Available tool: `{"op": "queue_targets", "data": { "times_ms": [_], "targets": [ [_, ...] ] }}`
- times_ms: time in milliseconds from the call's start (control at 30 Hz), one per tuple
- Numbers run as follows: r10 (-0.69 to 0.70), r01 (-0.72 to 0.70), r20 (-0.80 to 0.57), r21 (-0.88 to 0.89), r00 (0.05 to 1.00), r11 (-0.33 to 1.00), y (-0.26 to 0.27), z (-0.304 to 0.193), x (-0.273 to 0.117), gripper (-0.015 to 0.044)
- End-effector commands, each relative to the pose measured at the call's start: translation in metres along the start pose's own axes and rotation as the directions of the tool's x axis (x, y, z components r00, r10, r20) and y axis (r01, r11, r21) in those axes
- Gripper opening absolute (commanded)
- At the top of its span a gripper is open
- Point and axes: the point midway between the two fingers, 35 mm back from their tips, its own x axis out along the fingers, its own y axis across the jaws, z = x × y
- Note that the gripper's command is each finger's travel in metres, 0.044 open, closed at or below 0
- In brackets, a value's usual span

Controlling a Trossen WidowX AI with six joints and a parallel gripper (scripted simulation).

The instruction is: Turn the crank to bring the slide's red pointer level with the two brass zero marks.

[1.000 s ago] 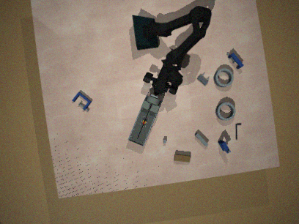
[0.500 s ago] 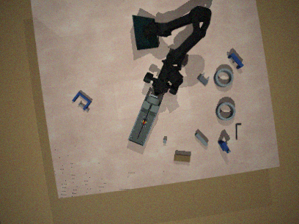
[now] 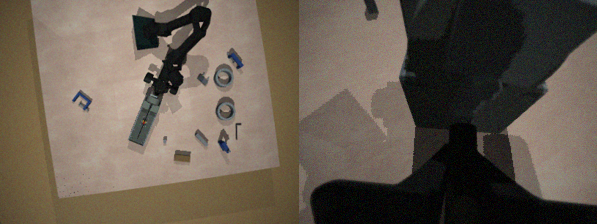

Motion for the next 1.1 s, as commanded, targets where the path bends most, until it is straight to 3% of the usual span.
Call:
{"op": "queue_targets", "data": {
  "times_ms": [0, 867, 1067],
  "targets": [
    [0.026, -0.026, 0.0, -0.009, 1.0, 1.0, 0.009, 0.0011, -0.0014, 0.0],
    [0.0, 0.0, -0.002, -0.001, 1.0, 1.0, 0.0021, 0.0002, -0.0005, 0.0],
    [0.0, 0.0, -0.002, -0.001, 1.0, 1.0, 0.0021, 0.0002, -0.0005, 0.0157]
  ]
}}
